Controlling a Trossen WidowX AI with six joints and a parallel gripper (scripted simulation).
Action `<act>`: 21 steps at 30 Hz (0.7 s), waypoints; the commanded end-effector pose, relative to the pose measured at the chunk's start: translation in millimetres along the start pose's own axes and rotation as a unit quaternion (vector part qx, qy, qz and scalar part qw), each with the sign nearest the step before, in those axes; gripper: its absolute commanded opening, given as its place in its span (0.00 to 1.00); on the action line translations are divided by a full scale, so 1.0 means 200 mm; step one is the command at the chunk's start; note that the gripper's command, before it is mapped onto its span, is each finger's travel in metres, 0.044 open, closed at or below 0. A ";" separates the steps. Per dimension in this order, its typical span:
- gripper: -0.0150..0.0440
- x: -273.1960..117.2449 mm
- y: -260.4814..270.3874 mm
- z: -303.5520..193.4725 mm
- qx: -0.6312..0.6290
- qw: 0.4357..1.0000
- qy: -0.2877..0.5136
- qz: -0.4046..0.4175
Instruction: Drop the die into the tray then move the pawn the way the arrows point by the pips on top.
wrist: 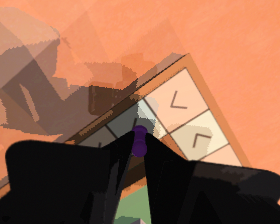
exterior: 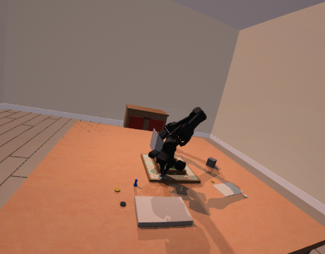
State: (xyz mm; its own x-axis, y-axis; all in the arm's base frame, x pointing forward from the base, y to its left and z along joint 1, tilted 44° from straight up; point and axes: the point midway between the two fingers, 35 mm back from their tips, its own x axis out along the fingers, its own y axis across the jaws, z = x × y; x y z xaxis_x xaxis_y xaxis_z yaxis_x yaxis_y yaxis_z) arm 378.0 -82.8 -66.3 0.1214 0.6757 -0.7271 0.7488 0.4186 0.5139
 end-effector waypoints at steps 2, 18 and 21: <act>0.25 -0.13 0.00 0.03 -0.002 1.000 -0.006 0.001; 0.25 -0.62 -0.03 0.00 -0.002 1.000 -0.005 0.000; 0.25 -0.62 -0.02 -0.01 -0.002 1.000 -0.006 0.000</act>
State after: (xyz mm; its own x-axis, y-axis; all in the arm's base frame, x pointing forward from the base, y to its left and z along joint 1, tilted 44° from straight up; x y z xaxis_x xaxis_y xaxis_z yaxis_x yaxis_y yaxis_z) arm 359.1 -167.3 18.6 0.1356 0.6700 -0.7299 0.7516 0.4104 0.5164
